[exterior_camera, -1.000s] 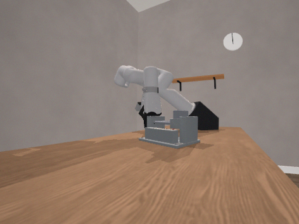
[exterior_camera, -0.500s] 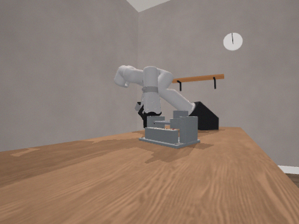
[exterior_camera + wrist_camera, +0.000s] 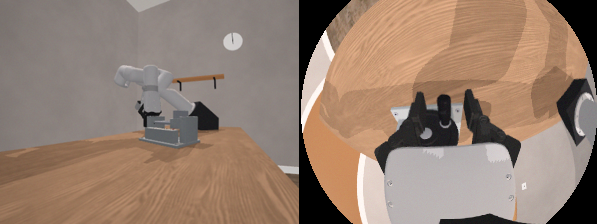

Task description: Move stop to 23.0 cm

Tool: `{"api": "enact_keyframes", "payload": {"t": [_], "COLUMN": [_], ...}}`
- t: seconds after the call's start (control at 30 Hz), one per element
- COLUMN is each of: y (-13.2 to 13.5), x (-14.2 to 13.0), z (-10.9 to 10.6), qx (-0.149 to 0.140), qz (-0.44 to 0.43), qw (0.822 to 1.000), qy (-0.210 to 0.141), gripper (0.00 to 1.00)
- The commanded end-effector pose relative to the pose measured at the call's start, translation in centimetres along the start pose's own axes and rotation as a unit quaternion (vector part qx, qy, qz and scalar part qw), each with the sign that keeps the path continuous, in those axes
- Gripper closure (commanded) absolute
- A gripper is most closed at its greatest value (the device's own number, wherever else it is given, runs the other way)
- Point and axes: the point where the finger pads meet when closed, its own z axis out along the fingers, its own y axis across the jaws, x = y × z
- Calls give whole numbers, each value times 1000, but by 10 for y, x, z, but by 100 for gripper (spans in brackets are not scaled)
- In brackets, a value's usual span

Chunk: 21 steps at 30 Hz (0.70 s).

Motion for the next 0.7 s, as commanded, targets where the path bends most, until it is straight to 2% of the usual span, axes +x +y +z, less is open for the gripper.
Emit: {"api": "enact_keyframes", "payload": {"t": [0.0, 0.07, 0.1, 0.17, 0.23, 0.4, 0.67], "y": [-1, -1, -1, -1, -1, -1, -1], "x": [0, 0, 0, 0, 0, 0, 0], "z": [-35, -57, -57, -76, -84, -94, -95], "qx": [1, 1, 1, 1, 1, 1, 1], "qz": [0, 0, 0, 0, 0, 0, 0], "qw": [1000, 1000, 1000, 1000, 1000, 1000, 1000], "qy": [-1, -1, -1, -1, -1, -1, -1], "gripper": [43, 43, 43, 43, 43, 43, 43]}}
